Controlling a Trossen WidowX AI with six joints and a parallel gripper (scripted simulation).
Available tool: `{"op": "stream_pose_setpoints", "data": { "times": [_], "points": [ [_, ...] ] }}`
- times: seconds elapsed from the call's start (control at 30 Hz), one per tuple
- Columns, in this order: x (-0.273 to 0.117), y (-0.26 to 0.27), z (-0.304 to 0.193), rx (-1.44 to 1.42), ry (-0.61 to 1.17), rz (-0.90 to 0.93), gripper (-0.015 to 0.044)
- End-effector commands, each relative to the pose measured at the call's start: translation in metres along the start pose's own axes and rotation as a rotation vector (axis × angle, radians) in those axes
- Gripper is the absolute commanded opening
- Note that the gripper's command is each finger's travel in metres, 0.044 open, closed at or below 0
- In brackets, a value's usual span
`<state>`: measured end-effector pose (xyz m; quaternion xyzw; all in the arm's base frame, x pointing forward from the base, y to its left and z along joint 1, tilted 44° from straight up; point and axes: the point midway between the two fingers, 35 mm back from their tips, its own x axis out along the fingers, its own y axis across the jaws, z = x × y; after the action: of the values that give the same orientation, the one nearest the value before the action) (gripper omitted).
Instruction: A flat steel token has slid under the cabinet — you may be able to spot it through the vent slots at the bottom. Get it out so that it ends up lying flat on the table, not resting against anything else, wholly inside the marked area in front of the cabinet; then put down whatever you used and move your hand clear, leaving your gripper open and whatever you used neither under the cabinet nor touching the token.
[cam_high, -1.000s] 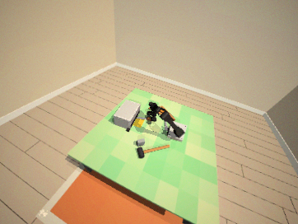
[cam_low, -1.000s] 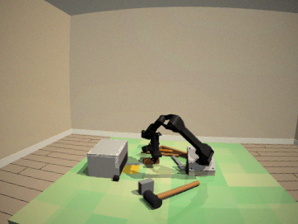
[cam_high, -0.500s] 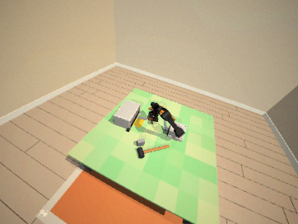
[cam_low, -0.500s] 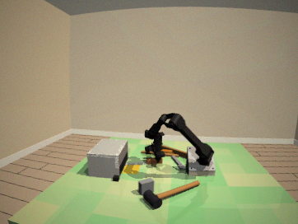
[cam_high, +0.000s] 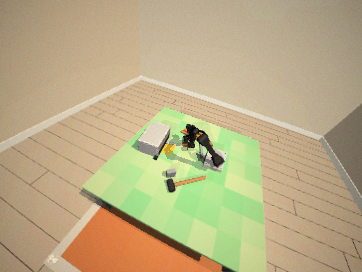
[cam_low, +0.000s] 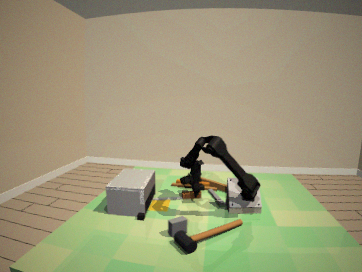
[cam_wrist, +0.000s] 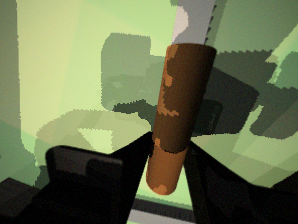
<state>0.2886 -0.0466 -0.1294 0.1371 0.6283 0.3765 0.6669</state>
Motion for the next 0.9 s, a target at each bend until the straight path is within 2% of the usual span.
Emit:
{"op": "stream_pose_setpoints", "data": {
  "times": [0.0,0.87],
  "points": [
    [0.001,0.0,-0.009,0.001,0.001,0.004,0.0],
    [0.0,-0.005,-0.049,0.003,0.003,0.0,0.0]
  ]
}}
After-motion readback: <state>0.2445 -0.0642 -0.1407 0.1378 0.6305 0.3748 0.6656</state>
